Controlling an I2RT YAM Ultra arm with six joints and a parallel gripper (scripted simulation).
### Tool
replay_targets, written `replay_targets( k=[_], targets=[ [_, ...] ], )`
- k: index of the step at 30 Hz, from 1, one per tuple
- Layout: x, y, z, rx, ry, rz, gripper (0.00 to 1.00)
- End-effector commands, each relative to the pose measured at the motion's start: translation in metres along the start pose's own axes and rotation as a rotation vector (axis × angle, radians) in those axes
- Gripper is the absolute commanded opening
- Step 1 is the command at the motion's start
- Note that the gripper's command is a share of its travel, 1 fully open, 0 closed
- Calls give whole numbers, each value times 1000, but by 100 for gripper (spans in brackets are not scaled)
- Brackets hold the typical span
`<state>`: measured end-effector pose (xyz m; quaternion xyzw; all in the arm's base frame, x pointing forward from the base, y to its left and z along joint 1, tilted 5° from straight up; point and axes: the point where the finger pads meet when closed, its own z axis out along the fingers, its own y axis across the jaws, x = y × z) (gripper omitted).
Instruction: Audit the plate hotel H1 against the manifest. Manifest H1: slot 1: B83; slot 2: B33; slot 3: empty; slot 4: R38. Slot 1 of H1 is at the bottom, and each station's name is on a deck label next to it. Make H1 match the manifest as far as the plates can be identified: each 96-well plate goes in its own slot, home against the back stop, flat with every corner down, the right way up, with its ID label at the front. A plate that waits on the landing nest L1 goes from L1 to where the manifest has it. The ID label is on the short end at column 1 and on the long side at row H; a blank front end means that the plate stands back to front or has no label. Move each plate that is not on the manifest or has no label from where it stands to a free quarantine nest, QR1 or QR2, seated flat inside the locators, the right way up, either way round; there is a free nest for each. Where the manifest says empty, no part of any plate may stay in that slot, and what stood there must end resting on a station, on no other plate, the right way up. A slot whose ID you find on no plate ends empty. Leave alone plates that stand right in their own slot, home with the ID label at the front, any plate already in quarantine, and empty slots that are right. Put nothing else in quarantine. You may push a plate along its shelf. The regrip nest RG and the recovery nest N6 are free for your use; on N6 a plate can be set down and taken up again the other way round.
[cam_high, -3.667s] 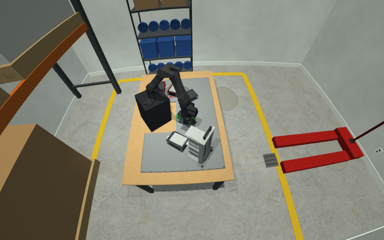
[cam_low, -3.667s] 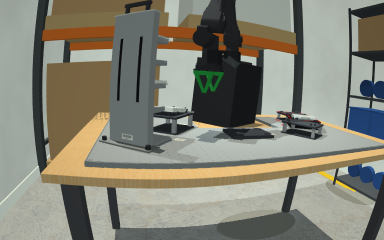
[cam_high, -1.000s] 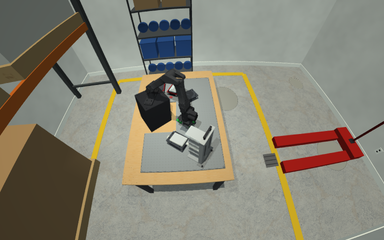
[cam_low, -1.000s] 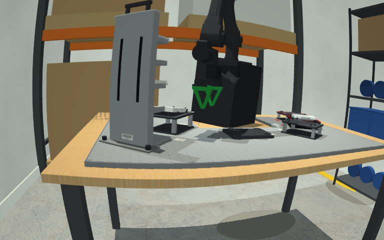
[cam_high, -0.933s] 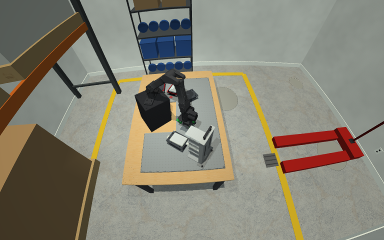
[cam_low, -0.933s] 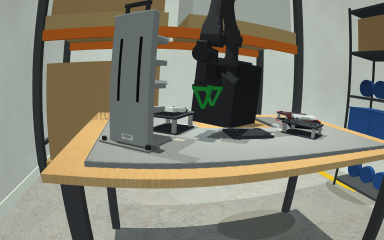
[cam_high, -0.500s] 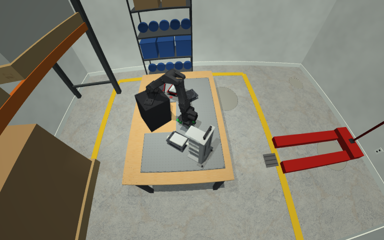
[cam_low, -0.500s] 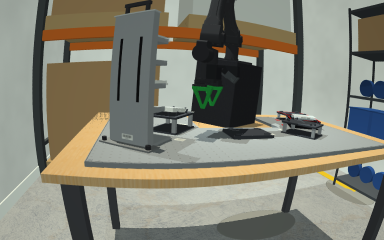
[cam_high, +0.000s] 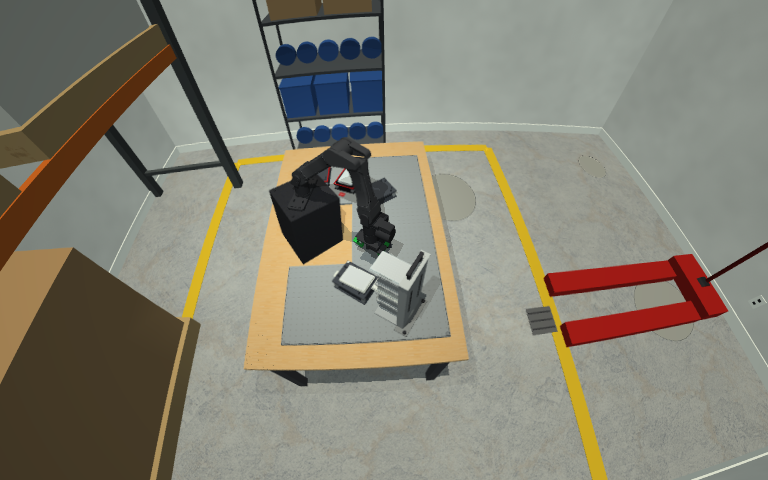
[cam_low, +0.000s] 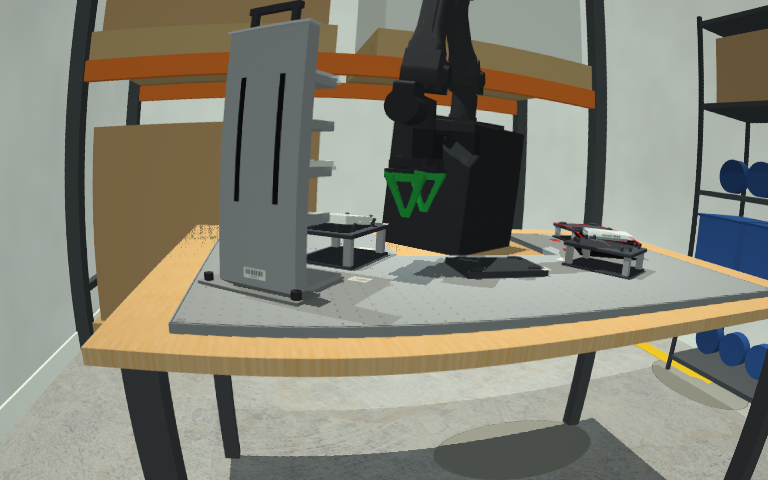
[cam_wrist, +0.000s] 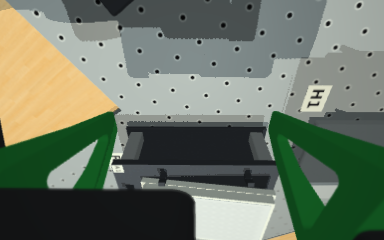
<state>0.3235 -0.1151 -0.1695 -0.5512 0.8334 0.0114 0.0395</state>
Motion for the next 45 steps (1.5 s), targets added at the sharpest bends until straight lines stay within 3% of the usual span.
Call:
replay_targets(
  k=[1, 22, 24, 31, 45],
  targets=[
    [-2, -7, -5, 19, -8, -2, 100],
    [-2, -7, -5, 19, -8, -2, 100],
    [-6, -19, -17, 45, -14, -8, 100],
    [-1, 1, -23, 3, -13, 1, 100],
    [0, -2, -44, 12, -13, 4, 100]
  ],
)
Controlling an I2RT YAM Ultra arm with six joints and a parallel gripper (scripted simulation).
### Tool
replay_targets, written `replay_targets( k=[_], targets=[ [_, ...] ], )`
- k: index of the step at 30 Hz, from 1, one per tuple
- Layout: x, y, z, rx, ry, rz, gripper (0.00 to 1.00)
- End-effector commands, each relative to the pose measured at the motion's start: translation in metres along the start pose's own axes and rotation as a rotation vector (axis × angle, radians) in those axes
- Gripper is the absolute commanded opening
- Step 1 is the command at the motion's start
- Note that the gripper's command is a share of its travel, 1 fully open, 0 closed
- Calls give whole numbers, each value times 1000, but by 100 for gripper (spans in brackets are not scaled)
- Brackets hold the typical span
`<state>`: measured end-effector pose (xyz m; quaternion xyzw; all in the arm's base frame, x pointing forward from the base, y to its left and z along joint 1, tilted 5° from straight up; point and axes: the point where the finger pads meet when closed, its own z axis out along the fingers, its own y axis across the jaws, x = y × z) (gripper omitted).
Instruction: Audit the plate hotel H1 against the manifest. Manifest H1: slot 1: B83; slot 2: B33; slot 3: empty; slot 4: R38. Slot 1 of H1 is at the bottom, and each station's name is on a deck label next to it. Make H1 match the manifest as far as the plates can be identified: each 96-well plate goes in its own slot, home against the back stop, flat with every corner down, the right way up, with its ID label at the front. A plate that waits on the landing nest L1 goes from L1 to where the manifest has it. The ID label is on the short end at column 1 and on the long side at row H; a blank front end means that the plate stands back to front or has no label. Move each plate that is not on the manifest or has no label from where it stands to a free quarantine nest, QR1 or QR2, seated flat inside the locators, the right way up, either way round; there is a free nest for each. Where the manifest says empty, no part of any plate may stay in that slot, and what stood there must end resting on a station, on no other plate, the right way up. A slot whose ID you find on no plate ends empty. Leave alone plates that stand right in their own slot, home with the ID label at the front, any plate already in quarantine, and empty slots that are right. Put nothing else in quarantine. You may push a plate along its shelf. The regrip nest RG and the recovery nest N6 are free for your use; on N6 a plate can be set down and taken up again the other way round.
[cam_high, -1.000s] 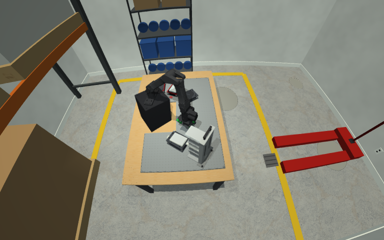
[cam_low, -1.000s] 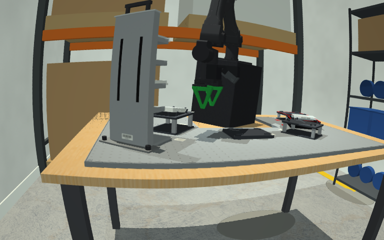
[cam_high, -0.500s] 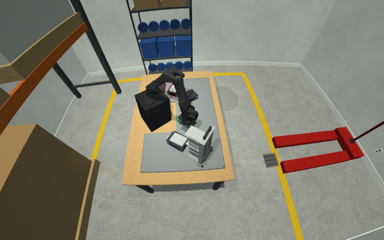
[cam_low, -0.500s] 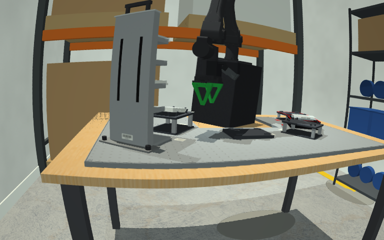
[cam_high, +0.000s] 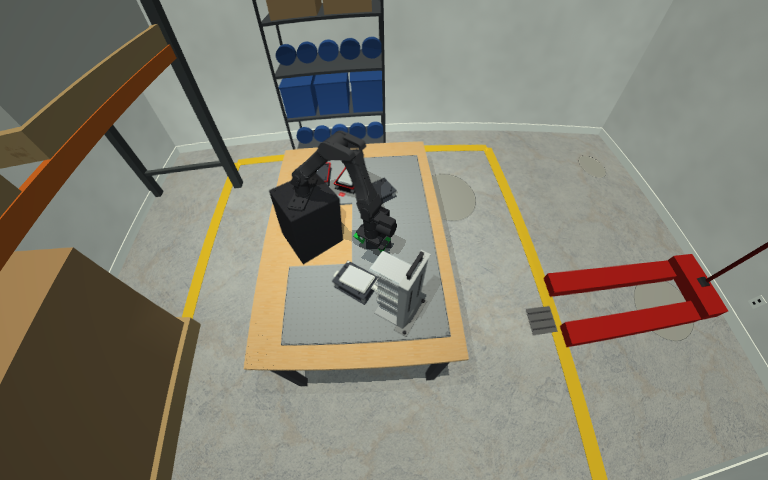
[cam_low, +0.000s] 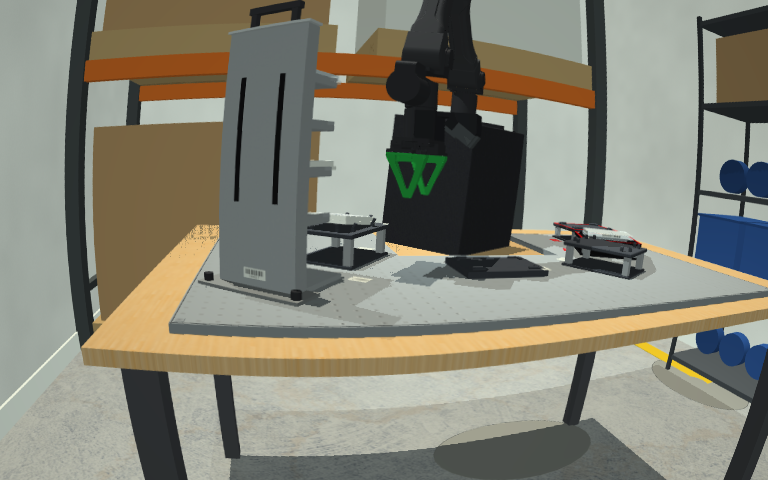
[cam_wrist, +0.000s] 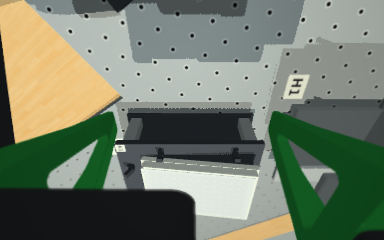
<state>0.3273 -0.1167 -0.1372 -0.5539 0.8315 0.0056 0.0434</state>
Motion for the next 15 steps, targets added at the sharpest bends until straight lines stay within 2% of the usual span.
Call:
replay_targets(
  k=[1, 11, 15],
  targets=[
    [3, 3, -13, -4, -13, 11, 100],
    [3, 6, -27, -9, -13, 11, 100],
    [3, -14, -44, 33, -13, 8, 100]
  ],
)
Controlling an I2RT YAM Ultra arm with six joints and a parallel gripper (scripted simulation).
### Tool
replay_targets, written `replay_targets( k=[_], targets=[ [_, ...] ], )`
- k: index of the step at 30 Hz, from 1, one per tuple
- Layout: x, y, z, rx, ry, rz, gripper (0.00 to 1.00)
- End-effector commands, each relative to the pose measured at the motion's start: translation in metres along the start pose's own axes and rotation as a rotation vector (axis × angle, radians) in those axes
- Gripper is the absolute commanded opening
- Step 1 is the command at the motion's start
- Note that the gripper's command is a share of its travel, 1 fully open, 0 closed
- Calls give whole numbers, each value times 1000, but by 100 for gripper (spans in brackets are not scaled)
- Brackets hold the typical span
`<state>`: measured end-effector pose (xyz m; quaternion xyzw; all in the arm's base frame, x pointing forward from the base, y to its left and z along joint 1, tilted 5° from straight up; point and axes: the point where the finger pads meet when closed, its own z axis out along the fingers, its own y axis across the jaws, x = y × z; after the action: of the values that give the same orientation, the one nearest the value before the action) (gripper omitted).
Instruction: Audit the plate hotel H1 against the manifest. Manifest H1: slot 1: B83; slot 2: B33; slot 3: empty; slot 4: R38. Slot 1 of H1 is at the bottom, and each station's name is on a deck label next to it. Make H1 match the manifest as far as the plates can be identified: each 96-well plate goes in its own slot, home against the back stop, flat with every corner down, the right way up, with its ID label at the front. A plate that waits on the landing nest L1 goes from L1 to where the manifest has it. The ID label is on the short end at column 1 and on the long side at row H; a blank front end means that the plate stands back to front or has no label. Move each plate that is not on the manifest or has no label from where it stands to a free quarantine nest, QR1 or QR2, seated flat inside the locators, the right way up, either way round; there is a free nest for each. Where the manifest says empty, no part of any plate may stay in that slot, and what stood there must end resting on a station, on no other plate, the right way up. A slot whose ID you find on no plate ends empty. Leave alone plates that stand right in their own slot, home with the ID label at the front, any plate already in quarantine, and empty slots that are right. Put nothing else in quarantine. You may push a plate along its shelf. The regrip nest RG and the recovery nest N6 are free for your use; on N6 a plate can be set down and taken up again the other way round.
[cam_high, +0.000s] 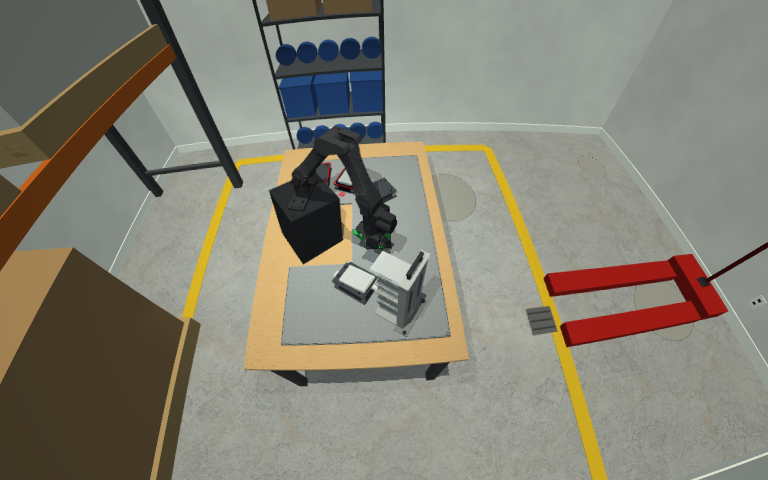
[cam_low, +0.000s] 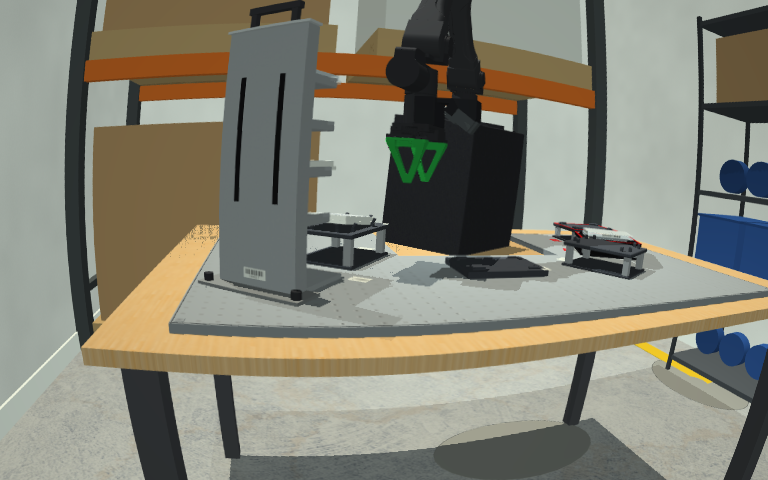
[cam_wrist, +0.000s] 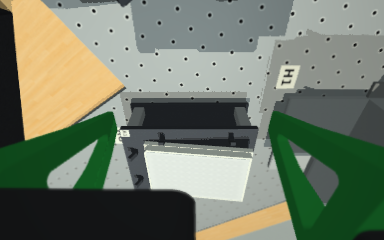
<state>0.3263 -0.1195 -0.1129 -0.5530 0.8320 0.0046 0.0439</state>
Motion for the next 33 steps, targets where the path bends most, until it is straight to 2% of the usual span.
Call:
replay_targets(
  k=[1, 33],
  targets=[
    [1, -13, -22, 31, -13, 6, 100],
    [2, -18, -98, 31, -12, 6, 100]
  ],
)
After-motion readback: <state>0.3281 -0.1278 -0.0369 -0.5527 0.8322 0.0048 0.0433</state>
